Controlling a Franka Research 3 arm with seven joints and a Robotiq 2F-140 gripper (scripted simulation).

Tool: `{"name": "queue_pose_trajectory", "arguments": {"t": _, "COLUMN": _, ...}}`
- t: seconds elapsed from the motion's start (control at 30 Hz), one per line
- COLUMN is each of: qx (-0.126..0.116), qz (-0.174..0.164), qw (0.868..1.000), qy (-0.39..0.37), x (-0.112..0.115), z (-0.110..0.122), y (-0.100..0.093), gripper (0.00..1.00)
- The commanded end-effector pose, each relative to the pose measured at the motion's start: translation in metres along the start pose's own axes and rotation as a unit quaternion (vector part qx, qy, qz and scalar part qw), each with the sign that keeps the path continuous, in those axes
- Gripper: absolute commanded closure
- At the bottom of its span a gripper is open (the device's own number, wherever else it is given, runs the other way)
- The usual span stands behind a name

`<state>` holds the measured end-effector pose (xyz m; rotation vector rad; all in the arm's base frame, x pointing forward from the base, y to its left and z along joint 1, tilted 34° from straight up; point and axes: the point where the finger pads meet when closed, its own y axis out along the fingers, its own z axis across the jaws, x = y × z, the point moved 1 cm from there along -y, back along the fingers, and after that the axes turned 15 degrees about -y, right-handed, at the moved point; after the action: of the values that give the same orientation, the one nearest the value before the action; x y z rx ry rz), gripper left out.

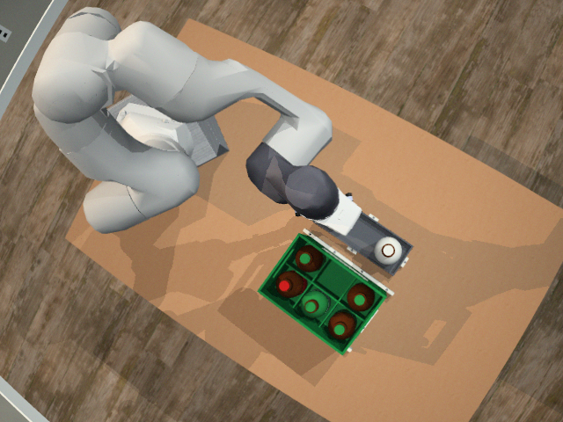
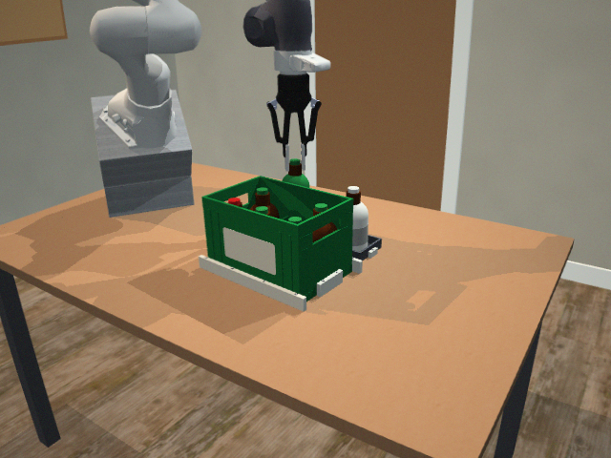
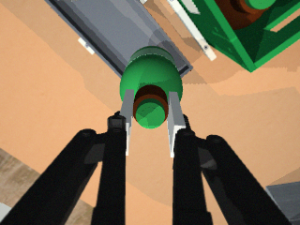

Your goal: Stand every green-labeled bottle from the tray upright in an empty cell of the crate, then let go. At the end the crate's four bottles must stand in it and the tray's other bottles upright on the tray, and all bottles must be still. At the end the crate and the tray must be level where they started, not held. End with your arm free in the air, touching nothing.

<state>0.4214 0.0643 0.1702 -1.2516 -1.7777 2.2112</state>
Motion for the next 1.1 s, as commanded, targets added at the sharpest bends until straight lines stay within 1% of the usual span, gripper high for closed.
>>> {"name": "queue_pose_trajectory", "arguments": {"t": 0.0, "qx": -0.003, "qz": 0.002, "qw": 1.000, "qy": 0.003, "x": -0.001, "z": -0.002, "y": -0.003, "gripper": 1.00}}
{"name": "queue_pose_trajectory", "arguments": {"t": 0.43, "qx": -0.003, "qz": 0.002, "qw": 1.000, "qy": 0.003, "x": -0.002, "z": -0.002, "y": -0.010, "gripper": 1.00}}
{"name": "queue_pose_trajectory", "arguments": {"t": 1.07, "qx": -0.003, "qz": 0.002, "qw": 1.000, "qy": 0.003, "x": -0.003, "z": -0.002, "y": -0.029, "gripper": 1.00}}
